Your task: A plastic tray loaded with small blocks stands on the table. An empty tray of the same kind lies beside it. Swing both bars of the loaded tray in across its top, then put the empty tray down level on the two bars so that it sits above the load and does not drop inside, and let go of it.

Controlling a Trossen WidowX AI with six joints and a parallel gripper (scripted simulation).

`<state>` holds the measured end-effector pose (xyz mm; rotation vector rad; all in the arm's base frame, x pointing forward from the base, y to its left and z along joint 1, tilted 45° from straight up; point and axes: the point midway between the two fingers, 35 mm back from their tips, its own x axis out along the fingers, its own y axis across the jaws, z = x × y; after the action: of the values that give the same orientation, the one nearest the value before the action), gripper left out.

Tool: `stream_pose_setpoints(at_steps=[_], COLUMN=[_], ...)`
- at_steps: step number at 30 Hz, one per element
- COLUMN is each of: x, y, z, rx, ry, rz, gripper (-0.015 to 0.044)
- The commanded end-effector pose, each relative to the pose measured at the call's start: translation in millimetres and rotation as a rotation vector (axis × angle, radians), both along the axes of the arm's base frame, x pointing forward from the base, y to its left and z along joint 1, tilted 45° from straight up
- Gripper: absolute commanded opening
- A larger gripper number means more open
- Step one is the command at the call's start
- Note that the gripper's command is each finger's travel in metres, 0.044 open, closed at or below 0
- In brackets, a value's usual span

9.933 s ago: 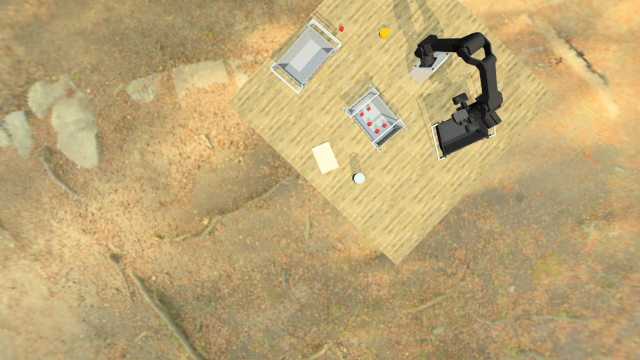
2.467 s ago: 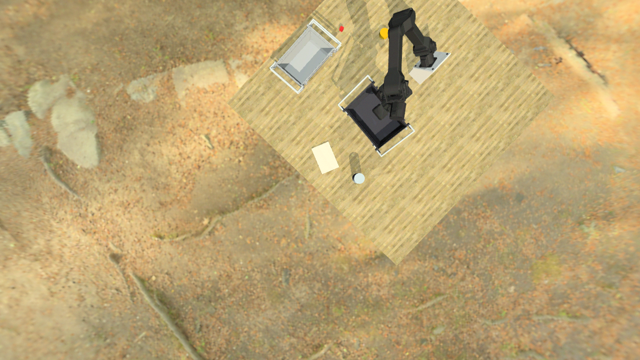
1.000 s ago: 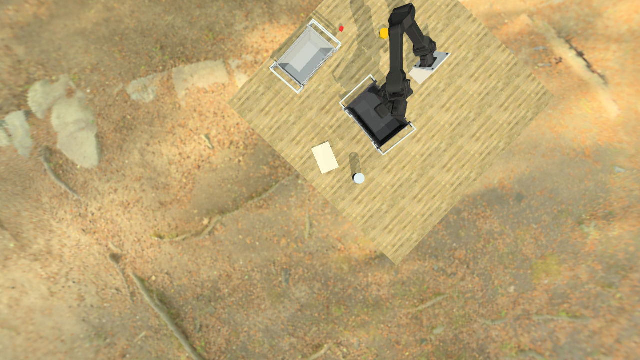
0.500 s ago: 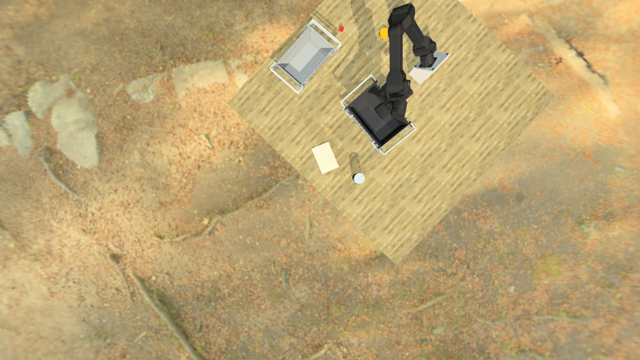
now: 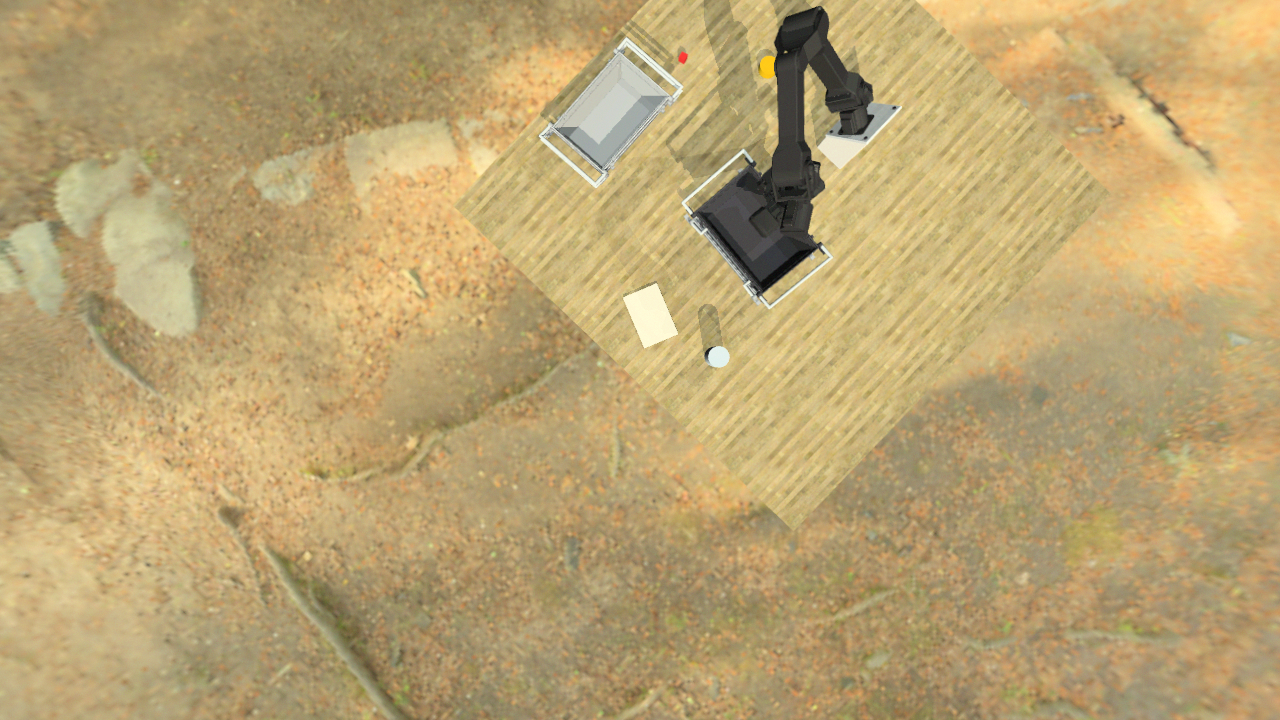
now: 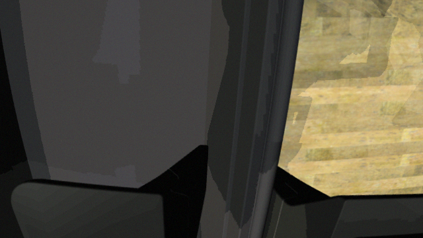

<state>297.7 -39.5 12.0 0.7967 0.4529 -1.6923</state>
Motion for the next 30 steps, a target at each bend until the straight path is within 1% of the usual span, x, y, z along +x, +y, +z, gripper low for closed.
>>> stream_pose_setpoints(at_steps=[1,10,26,30], x=[-3.9,-6.8,-7.0,-7.0], y=[-4.2,-9.6,-9.9,-9.9], z=[-3.0,-9.4,-9.7,-9.7], rx=[0.006,0.005,0.005,0.005], ry=[0.013,0.013,0.013,0.013], rz=[-0.010,-0.010,-0.010,-0.010], gripper=[0.0000,0.0000,0.0000,0.0059])
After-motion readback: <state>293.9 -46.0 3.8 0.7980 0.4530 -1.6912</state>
